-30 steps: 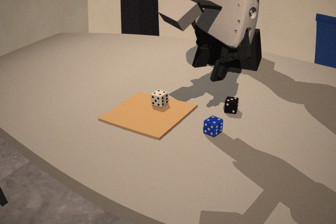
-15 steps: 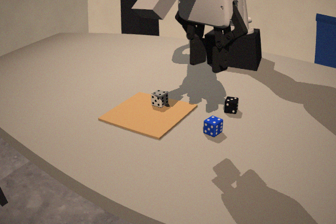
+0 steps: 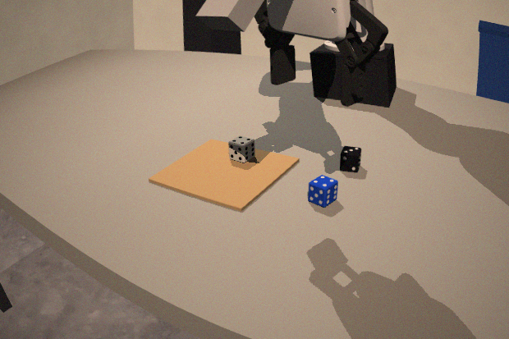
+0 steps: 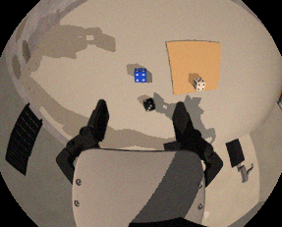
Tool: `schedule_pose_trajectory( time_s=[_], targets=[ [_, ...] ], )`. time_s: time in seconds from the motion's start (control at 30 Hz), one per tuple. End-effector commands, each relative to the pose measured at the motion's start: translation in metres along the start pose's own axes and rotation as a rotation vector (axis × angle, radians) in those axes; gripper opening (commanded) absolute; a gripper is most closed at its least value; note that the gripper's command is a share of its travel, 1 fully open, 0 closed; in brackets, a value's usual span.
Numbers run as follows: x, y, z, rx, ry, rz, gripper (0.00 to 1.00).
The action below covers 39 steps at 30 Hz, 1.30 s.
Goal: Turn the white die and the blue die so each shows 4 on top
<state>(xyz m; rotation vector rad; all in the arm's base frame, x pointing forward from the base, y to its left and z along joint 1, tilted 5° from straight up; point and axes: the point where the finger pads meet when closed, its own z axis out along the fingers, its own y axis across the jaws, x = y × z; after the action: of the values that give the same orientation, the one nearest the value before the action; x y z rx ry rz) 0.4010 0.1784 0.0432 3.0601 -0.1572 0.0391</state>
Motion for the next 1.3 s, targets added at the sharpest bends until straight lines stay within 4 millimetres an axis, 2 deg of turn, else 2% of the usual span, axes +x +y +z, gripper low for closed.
schedule_pose_trajectory(
  time_s=[0.0,0.13,0.43,0.5,0.6,0.97,1.07,1.13,1.27],
  targets=[
    [0.001,-0.001,-0.001,0.002,0.004,0.007,1.0],
    [0.001,-0.001,0.0,0.003,0.004,0.073,1.0],
    [-0.001,-0.001,0.007,0.003,0.003,0.388,1.0],
    [-0.001,-0.001,0.007,0.003,0.003,0.388,1.0],
    [-0.002,-0.001,0.01,0.003,0.003,0.527,1.0],
    [-0.005,-0.001,0.017,0.004,0.002,0.865,1.0],
    [-0.005,-0.001,0.018,0.004,0.002,0.886,1.0],
    [-0.006,-0.001,0.021,0.004,0.001,1.009,1.0],
    [-0.007,-0.002,0.023,0.004,0.001,1.123,1.0]
  ],
)
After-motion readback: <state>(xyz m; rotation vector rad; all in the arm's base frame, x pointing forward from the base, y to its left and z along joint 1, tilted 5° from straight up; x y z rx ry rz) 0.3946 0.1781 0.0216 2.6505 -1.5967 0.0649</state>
